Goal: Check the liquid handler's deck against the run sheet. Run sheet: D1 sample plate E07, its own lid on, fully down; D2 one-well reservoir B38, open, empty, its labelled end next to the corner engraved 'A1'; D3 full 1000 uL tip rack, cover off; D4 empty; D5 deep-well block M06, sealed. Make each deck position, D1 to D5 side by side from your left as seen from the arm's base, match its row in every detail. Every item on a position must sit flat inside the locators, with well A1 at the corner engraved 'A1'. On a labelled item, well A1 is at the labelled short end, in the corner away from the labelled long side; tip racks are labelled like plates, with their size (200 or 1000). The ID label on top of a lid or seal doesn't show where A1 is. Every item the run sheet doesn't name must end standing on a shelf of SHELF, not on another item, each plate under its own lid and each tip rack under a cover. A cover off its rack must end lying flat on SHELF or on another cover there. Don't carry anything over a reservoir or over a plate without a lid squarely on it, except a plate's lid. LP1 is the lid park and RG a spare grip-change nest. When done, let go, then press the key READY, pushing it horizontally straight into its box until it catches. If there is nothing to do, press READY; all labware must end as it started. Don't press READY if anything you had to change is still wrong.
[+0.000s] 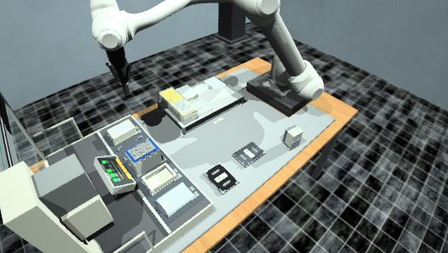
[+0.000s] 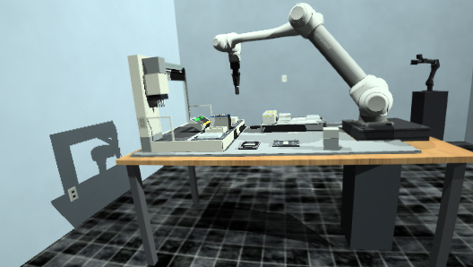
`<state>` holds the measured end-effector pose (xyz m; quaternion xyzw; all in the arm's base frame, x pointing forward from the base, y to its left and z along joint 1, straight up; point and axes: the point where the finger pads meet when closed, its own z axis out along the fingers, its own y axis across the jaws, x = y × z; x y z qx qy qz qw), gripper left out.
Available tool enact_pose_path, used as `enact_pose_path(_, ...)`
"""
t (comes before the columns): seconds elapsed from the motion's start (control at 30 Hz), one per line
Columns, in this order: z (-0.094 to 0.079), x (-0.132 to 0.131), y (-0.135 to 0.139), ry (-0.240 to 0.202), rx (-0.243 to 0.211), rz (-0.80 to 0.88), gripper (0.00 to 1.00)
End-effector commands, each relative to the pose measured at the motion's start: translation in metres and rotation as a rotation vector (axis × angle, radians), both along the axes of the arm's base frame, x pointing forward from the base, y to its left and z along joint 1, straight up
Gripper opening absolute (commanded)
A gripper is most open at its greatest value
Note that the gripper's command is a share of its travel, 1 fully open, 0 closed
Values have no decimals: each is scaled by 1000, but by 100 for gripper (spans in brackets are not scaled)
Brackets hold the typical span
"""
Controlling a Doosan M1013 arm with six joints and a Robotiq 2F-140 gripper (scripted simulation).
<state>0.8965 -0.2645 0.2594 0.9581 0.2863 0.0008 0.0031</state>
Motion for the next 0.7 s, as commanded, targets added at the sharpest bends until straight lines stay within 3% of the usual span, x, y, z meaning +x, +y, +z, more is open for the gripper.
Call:
enact_pose_path(0.0, 2, 0, 0, -2, 0, 56, 10)
enact_pose_path(0.17, 2, 0, 0, -1, 0, 116, 10)
enact_pose_path(0.6, 1, -65, 0, 0, -1, 376, 10)
enact_pose_path(0.67, 1, -65, 0, 0, -1, 376, 10)
